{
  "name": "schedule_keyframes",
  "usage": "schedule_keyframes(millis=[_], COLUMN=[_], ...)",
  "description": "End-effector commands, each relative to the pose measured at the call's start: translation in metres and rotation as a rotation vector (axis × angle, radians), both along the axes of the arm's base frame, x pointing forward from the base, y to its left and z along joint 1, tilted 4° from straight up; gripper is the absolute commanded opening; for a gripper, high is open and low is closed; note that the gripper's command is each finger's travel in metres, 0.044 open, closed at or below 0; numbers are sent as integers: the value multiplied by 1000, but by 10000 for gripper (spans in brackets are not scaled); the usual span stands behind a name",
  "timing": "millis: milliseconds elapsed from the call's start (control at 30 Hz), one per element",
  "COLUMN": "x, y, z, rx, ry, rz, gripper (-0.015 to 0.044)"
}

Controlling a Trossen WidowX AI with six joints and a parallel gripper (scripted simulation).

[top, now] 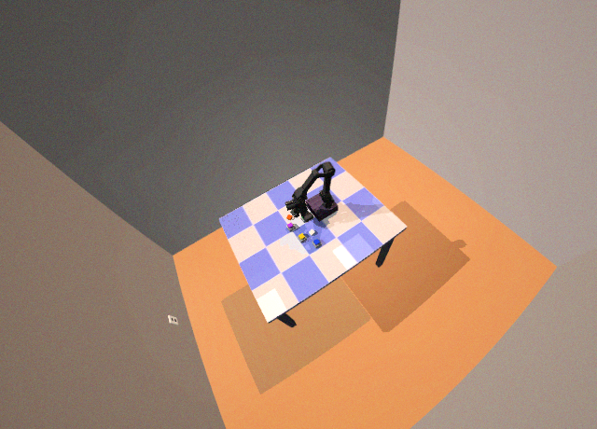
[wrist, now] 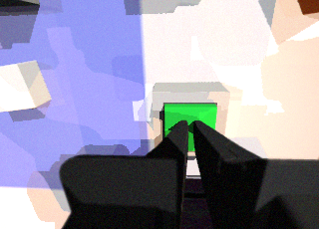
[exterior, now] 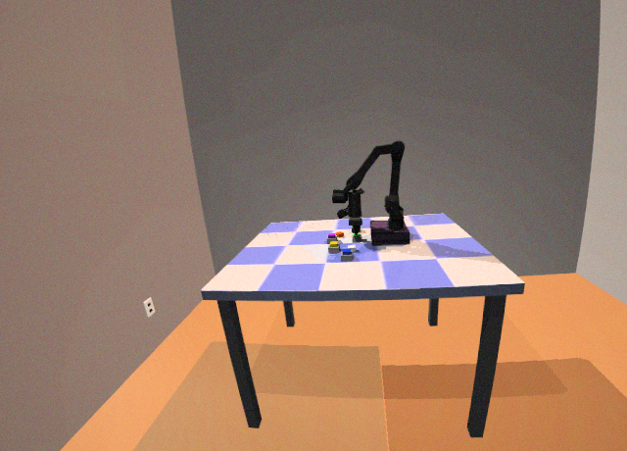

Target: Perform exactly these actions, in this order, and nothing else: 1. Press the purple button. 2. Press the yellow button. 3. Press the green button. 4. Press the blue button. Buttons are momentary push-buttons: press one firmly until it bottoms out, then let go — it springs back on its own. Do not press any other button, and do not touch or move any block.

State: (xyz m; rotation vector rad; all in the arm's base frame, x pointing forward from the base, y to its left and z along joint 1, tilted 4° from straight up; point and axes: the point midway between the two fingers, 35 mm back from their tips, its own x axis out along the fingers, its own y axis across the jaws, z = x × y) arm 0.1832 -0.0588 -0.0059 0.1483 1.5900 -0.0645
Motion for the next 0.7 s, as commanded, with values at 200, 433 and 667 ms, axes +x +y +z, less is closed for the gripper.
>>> schedule_keyframes(millis=[200,433,667], x=[-2,-1,2], y=[0,-1,-4], z=[-2,30,72], rx=[1,1,1], ry=[8,7,6], rz=[-4,-4,-3], gripper=[20,20,20])
